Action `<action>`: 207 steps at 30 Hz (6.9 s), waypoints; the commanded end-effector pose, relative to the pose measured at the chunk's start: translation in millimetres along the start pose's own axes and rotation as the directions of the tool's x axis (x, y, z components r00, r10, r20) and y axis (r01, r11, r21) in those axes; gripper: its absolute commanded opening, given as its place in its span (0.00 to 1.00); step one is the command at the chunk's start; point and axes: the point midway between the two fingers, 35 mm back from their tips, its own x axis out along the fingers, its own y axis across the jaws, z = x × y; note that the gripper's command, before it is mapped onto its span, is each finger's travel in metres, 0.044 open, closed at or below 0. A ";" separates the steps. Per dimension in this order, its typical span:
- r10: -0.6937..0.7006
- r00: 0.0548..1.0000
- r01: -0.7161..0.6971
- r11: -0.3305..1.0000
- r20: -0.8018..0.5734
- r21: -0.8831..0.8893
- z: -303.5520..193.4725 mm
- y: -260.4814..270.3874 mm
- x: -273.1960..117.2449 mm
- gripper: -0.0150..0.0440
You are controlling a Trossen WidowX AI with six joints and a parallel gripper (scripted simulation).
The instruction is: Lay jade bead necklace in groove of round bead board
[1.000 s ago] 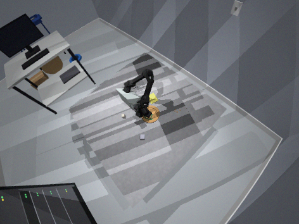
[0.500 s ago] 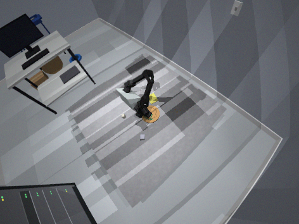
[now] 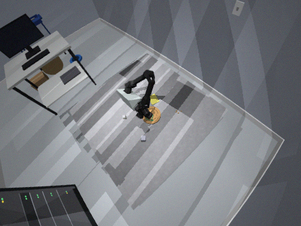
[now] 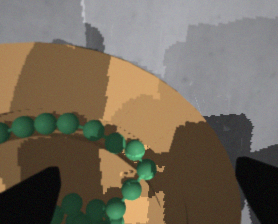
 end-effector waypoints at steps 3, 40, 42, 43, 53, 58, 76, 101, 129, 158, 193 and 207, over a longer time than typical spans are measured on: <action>0.000 1.000 0.000 1.000 -0.001 -0.004 0.2 0.8 -3.7 1.00; 0.001 1.000 0.000 -0.160 0.000 -0.987 -7.3 7.3 -27.7 0.46; 0.001 1.000 0.000 -0.246 0.000 -0.969 -7.7 7.5 -28.8 0.46; 0.001 1.000 0.000 -0.289 0.000 -0.957 -7.9 7.7 -29.3 0.46; 0.000 1.000 0.000 -0.672 0.000 -0.740 -9.8 8.8 -34.9 0.46; 0.000 1.000 0.000 -0.741 0.000 -0.672 -10.1 8.9 -35.6 0.46; 0.000 1.000 0.000 -0.741 0.000 -0.672 -10.1 8.9 -35.6 0.46; 0.004 1.000 0.003 -0.743 0.000 -0.669 -10.1 10.5 -9.0 0.46; 0.002 1.000 0.005 -0.747 0.005 -0.665 -9.5 10.6 2.9 0.25; 0.000 1.000 -0.001 -0.741 -0.002 -0.672 -10.4 8.7 -4.3 0.25; 0.007 1.000 0.006 -0.746 0.001 -0.666 -10.2 -4.5 2.0 0.39; 0.001 1.000 0.000 -0.741 -0.002 -0.672 -10.8 -6.1 0.8 1.00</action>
